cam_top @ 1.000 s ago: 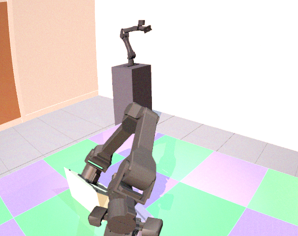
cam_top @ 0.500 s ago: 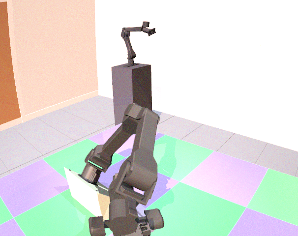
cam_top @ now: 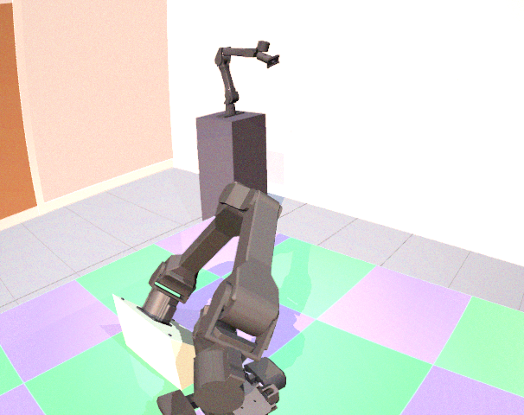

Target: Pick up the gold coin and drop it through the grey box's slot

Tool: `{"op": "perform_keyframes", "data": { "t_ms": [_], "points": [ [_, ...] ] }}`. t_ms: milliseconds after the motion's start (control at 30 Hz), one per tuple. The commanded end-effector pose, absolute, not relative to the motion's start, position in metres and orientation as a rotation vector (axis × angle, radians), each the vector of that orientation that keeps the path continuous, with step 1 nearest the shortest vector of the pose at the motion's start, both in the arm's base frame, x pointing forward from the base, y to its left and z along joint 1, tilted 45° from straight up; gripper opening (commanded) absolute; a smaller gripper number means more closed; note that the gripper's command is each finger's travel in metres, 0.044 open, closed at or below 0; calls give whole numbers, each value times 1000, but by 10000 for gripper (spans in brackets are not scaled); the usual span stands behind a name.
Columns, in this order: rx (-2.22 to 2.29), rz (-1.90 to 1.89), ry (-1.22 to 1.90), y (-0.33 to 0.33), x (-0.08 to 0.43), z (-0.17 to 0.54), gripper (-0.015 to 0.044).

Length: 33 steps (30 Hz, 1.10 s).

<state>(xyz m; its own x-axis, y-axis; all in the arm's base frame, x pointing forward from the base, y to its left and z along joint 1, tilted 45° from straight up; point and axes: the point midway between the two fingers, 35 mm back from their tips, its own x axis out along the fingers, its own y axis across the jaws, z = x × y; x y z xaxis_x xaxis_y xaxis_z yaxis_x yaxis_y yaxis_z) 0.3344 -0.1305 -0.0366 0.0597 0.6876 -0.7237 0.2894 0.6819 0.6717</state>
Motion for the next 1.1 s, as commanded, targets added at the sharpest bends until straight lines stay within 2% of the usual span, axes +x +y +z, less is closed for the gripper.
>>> {"op": "perform_keyframes", "data": {
  "t_ms": [0, 1067],
  "points": [
    [833, 372, 1523, -127, 333, -32, 0],
    [837, 373, 1527, -75, 295, 21, 0]
  ]
}}
